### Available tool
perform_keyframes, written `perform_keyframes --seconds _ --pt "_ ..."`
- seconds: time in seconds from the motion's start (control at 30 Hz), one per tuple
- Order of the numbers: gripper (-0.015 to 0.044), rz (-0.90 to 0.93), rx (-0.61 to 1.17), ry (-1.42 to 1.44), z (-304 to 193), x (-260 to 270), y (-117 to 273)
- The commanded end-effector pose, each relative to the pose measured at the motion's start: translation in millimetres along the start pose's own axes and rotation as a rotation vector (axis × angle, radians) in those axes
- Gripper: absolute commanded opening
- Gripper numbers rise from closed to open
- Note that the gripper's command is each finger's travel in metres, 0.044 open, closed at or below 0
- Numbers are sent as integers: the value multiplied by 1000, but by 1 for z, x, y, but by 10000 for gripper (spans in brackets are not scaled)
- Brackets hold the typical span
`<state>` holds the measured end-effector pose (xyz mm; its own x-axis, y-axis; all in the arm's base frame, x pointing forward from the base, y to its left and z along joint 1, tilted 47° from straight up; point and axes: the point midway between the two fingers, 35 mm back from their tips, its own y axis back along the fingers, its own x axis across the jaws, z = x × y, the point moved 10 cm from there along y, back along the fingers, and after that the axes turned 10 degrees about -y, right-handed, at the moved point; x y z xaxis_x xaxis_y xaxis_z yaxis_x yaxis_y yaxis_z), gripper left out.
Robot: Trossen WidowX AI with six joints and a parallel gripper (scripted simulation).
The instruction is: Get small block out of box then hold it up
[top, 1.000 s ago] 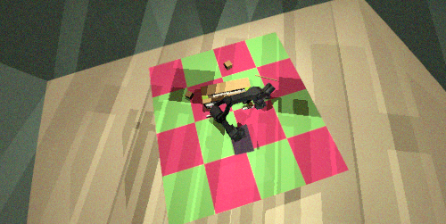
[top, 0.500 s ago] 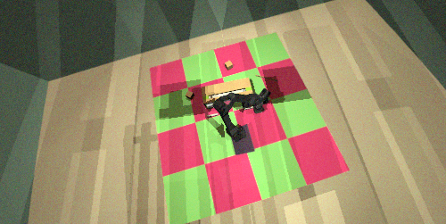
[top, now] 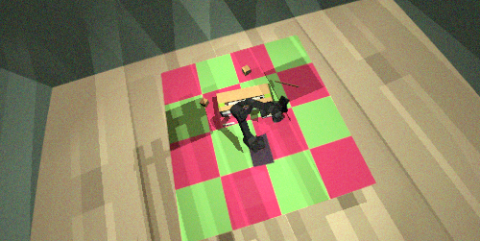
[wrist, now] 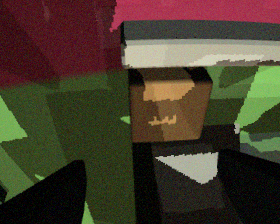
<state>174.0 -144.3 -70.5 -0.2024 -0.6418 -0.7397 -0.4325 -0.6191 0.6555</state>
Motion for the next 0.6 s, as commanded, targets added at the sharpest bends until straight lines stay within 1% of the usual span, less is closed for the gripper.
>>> perform_keyframes --seconds 0.0,0.57 --pt "285 -10 -8 -11 6 -2 -7" --pt "285 -15 -8 -12 18 -3 -31"
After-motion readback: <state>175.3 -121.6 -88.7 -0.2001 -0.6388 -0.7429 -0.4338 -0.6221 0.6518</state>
